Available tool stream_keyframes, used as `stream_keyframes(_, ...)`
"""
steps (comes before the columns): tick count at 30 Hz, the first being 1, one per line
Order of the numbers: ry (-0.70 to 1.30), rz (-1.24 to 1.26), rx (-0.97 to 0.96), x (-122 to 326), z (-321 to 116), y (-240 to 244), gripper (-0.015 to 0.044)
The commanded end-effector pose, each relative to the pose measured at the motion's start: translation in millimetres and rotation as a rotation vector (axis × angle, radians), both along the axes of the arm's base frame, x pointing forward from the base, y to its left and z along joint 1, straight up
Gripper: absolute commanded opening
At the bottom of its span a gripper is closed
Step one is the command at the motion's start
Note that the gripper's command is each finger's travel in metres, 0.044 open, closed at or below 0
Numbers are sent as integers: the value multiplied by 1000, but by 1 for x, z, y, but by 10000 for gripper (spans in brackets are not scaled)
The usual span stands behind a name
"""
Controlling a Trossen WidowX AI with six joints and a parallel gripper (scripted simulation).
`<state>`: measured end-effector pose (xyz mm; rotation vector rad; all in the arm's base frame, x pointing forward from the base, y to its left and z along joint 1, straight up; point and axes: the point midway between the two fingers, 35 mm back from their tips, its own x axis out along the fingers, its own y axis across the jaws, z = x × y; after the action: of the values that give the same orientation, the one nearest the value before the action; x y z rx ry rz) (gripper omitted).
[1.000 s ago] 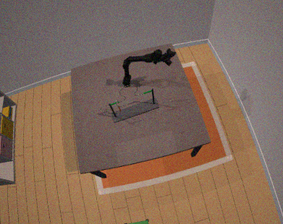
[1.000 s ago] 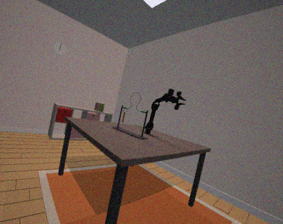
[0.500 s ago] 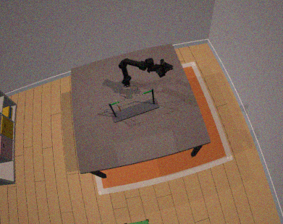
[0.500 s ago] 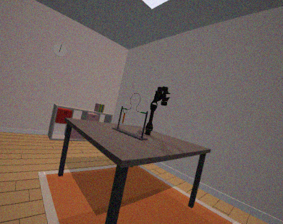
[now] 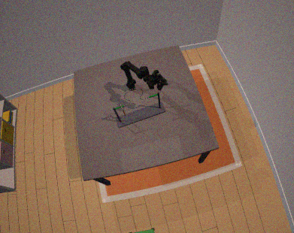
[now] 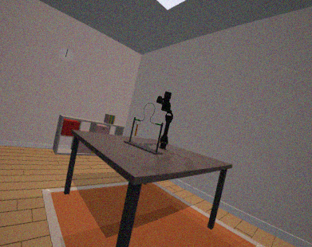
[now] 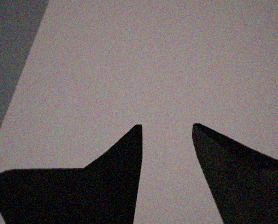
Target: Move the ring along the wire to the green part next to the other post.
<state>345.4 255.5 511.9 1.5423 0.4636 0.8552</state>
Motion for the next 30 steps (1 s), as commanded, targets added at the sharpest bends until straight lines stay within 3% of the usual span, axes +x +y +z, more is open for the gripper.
stream_keyframes(1, -59, -154, 27, 15, 13, -49, 160)
stream_keyframes(19, -143, -835, 157, 46, 33, -276, 160)
stream_keyframes(30, -151, -1023, -21, 60, -7, -344, 160)
